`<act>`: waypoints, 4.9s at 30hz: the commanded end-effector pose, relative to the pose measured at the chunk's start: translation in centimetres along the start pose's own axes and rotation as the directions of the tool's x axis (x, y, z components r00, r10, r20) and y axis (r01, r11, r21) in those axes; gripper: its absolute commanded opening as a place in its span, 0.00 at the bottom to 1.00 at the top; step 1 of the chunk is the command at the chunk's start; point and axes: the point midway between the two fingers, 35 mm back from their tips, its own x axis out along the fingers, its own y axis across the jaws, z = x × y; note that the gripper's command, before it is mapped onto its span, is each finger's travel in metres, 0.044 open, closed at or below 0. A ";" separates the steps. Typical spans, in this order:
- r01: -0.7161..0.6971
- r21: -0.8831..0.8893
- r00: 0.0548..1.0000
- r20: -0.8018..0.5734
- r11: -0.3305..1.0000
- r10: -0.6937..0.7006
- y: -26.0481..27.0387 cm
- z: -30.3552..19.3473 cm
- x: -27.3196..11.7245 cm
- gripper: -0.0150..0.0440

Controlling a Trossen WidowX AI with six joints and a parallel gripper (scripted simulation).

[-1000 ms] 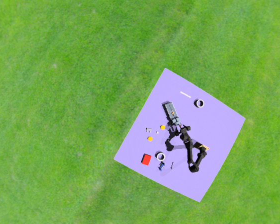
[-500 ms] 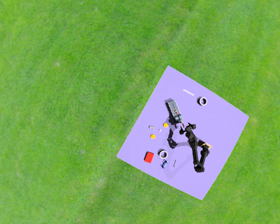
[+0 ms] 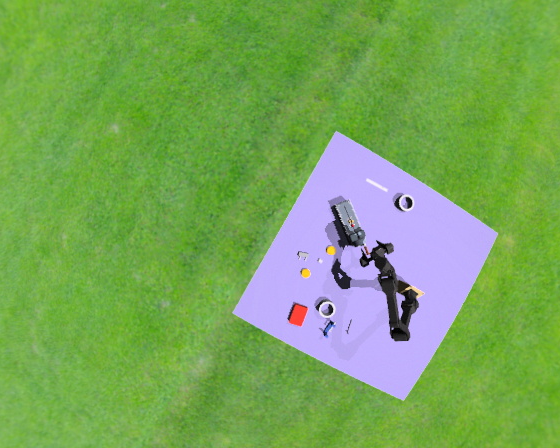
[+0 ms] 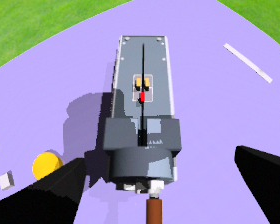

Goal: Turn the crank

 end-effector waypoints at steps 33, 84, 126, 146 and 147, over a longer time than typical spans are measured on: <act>-0.202 -0.219 0.976 -0.123 0.955 0.178 -2.8 2.8 10.4 1.00; 0.006 0.012 1.000 -0.003 1.000 -0.005 0.2 -0.6 -0.2 1.00; 0.036 0.072 0.999 0.029 0.997 -0.038 0.5 -7.9 4.2 1.00; 0.034 0.074 0.999 0.030 0.997 -0.036 0.5 -9.8 6.0 0.91; 0.034 0.074 0.999 0.030 0.997 -0.036 0.5 -9.8 6.0 0.87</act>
